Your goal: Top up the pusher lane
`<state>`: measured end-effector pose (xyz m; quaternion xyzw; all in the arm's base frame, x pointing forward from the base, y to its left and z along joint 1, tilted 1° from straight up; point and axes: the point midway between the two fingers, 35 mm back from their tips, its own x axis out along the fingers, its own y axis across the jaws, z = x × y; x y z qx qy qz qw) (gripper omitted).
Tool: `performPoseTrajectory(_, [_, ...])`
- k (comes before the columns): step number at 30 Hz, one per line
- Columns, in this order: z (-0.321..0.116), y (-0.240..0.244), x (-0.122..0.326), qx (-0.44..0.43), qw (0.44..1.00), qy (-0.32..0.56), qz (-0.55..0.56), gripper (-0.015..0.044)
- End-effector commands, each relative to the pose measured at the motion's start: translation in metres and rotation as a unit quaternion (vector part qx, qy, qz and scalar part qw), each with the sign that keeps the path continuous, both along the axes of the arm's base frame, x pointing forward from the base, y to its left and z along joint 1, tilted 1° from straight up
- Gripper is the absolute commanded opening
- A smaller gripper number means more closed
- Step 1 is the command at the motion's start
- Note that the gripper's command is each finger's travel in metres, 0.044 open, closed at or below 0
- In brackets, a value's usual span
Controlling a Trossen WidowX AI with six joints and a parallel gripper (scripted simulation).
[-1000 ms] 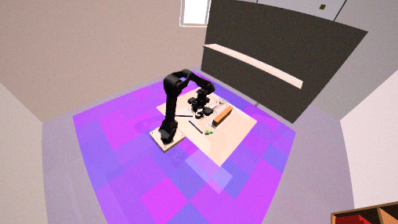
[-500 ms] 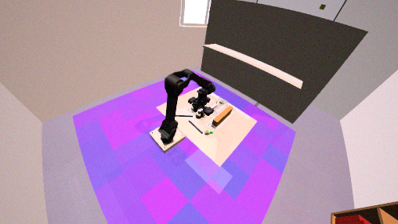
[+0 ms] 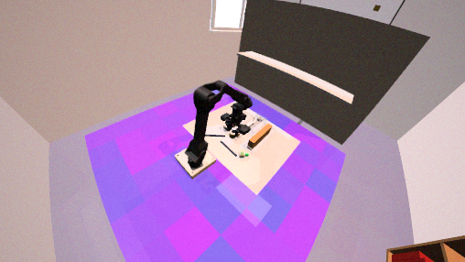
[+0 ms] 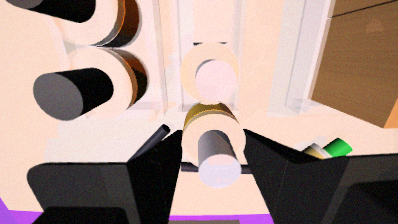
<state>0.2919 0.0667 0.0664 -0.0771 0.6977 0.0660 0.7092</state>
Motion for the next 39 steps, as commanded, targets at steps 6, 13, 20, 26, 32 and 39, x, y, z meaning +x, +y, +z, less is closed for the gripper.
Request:
performPoseTrajectory(6, [0.004,0.003,0.011,0.004,1.0,-0.013,0.003,0.0])
performPoseTrajectory(13, [0.004,0.003,0.014,0.004,1.0,-0.013,0.003,0.0])
performPoseTrajectory(20, [0.004,0.004,0.016,0.004,1.0,-0.013,0.003,0.0])
performPoseTrajectory(26, [0.005,0.005,0.019,0.004,1.0,-0.014,0.003,0.0])
performPoseTrajectory(32, [0.005,0.005,0.021,0.004,1.0,-0.014,0.003,0.0])
performPoseTrajectory(39, [0.006,0.006,0.024,0.004,1.0,-0.014,0.003,0.0])
